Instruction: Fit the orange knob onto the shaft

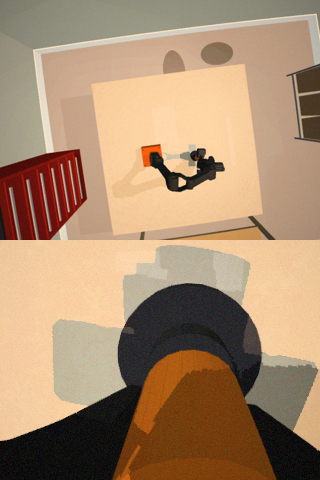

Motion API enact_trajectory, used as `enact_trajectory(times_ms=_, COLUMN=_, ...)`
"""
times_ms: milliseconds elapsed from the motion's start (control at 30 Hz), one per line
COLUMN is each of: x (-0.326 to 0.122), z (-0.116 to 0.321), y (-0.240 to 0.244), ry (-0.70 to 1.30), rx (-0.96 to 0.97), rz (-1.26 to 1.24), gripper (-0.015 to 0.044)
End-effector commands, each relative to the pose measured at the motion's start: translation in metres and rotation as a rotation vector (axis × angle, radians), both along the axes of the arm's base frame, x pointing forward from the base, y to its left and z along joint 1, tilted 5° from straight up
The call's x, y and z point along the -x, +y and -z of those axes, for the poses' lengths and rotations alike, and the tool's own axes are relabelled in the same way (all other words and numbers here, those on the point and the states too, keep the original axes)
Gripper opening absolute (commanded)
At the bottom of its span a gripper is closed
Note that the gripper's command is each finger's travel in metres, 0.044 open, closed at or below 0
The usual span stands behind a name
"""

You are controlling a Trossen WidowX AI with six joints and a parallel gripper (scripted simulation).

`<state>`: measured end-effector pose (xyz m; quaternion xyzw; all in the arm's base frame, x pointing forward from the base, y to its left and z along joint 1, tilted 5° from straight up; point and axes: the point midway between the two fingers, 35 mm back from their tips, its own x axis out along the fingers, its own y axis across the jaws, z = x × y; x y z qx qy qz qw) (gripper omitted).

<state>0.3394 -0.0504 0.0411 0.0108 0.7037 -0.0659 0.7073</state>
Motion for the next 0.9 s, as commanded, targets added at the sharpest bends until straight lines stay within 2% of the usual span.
enact_trajectory(times_ms=0, x=0.001, z=0.0012, y=-0.0001, ry=0.002, rx=0.003, rz=-0.003, gripper=0.0)
enact_trajectory(times_ms=867, x=0.0014, z=-0.0029, y=0.0002, ry=0.002, rx=0.003, rz=-0.003, gripper=0.0)
